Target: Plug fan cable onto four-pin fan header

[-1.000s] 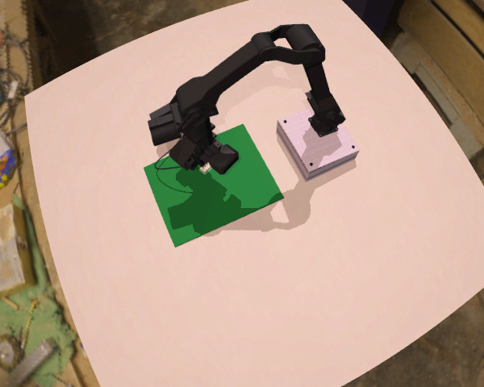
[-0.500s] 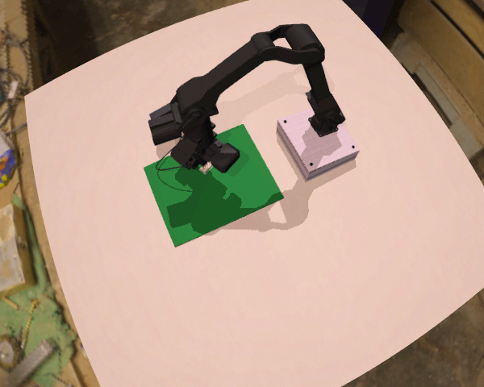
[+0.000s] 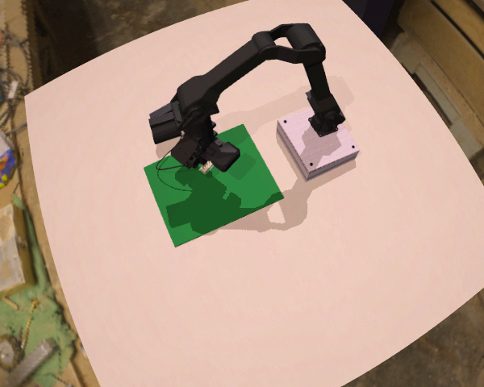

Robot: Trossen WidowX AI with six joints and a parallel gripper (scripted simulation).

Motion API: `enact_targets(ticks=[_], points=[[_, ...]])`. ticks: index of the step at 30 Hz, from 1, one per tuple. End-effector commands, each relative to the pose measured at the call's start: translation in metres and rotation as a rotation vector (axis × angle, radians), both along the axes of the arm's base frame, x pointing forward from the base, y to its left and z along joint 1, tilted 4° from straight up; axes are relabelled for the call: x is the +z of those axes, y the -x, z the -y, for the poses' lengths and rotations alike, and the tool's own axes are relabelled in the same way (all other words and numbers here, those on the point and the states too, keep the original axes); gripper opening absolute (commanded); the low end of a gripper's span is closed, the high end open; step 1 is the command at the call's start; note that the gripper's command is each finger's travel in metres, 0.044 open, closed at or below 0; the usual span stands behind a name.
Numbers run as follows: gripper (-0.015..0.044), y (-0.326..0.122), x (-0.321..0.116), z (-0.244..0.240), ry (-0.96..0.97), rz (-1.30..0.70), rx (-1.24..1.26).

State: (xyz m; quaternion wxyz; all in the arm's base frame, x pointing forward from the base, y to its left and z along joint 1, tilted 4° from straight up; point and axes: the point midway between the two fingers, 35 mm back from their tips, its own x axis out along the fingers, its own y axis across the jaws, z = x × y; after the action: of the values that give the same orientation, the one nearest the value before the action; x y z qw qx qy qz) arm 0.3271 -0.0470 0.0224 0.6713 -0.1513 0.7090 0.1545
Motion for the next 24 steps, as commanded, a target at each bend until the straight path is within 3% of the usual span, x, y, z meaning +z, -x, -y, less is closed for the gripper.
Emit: enact_targets(ticks=[1, 6, 24], points=[[0.0000, 0.000, 0.002, 0.001, 0.005, 0.004, 0.003], [0.0000, 0.001, -0.020, 0.001, 0.005, 0.004, 0.003], [0.0000, 0.001, -0.021, 0.001, 0.005, 0.004, 0.003]])
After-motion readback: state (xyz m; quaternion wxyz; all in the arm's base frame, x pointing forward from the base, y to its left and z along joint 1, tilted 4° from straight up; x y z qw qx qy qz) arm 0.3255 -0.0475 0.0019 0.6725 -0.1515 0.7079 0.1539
